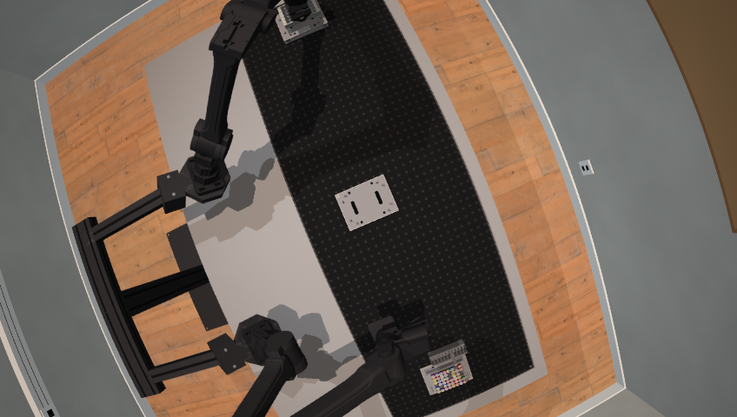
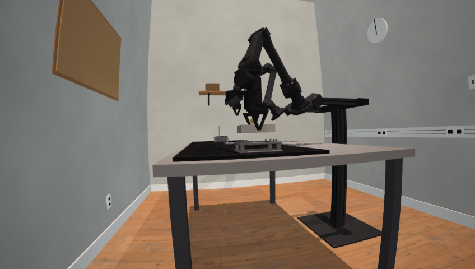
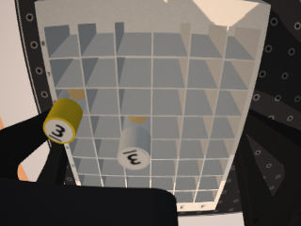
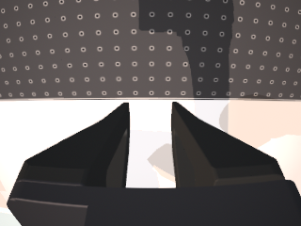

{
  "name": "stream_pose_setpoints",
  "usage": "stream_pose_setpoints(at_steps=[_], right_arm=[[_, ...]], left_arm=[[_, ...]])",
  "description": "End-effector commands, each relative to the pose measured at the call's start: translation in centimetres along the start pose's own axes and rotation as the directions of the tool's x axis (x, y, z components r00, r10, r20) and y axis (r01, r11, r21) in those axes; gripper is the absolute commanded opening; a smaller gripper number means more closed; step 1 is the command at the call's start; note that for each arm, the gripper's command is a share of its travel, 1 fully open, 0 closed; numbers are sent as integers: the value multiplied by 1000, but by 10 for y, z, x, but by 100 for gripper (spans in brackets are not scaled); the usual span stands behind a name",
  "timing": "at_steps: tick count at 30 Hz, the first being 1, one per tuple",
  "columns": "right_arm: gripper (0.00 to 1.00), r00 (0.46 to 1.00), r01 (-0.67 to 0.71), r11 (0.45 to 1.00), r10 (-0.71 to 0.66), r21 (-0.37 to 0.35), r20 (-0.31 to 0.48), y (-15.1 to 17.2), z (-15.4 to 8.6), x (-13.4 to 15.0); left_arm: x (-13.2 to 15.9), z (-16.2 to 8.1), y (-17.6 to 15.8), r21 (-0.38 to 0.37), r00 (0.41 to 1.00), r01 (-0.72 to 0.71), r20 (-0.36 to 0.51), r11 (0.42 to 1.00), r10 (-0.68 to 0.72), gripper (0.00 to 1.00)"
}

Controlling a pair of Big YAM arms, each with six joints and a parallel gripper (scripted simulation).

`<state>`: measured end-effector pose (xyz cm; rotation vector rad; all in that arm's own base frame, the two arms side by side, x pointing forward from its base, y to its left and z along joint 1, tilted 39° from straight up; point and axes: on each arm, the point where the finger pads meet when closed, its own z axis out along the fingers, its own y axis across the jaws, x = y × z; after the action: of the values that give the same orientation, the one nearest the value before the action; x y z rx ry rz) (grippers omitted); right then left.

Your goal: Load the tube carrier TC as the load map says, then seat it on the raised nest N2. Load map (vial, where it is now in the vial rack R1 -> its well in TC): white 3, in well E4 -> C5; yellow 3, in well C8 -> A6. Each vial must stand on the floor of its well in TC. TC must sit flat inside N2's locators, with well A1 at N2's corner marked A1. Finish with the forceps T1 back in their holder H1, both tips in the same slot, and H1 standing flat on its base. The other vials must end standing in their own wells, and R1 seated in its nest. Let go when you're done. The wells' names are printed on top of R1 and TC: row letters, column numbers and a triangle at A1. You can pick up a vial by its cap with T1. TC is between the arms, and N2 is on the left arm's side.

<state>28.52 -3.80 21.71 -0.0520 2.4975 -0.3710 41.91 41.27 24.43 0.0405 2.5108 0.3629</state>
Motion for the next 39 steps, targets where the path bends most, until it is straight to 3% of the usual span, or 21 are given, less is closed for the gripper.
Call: stream_pose_setpoints(at_steps=[1, 39], right_arm=[[24, 1000, -15, 1000, 15, 3, 19, -3, -8, -10], [24, 1000, -15, 1000, 15, 3, 19, -3, -8, -10]], left_arm=[[-11, -19, 1, -31, 999, -18, 32, 999, 19, 0], [-10, -20, -4, -33, 999, -15, 34, 999, 16, 0]])
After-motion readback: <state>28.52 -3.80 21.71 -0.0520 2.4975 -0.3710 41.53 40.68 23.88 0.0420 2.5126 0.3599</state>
